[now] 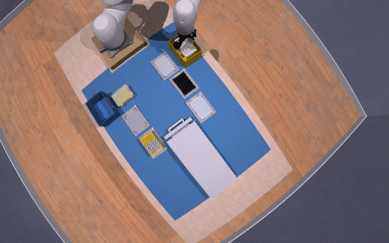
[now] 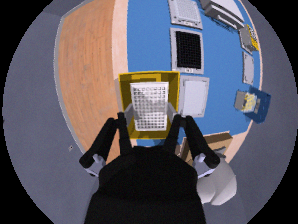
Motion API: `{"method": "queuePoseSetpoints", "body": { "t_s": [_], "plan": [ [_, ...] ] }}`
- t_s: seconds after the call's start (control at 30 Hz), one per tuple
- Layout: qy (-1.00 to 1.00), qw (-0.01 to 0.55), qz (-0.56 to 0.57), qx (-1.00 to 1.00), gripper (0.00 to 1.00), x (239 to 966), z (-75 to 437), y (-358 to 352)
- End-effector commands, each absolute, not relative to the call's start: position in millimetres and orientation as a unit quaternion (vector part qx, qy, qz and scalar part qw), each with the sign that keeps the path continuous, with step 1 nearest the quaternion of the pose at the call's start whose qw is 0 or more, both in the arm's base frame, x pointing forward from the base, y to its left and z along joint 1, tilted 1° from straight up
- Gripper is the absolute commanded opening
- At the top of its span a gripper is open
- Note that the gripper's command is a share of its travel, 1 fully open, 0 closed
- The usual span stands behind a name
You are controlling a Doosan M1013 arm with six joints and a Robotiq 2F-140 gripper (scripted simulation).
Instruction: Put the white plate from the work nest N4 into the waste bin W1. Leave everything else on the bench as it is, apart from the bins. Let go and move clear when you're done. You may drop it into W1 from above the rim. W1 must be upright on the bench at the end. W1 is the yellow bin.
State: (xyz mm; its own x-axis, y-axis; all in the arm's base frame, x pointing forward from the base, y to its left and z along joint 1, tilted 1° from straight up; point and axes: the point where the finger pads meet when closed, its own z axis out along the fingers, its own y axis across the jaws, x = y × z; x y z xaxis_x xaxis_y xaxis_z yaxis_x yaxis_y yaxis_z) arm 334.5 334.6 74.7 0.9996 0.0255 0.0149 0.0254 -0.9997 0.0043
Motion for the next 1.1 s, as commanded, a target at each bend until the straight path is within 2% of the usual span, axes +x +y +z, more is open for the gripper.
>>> {"method": "queuePoseSetpoints", "body": {
  "t_s": [0.0,0.67,0.7,1.07],
  "plan": [
    [0.013,0.002,0.007,1.0,0.1,334.5,72.5,334.7],
    [0.013,0.002,0.007,1.0,0.1,334.5,72.5,334.7],
    [0.013,0.002,0.007,1.0,0.7,334.5,72.5,334.7],
    [0.013,0.002,0.007,1.0,0.7,334.5,72.5,334.7]
  ]
}}
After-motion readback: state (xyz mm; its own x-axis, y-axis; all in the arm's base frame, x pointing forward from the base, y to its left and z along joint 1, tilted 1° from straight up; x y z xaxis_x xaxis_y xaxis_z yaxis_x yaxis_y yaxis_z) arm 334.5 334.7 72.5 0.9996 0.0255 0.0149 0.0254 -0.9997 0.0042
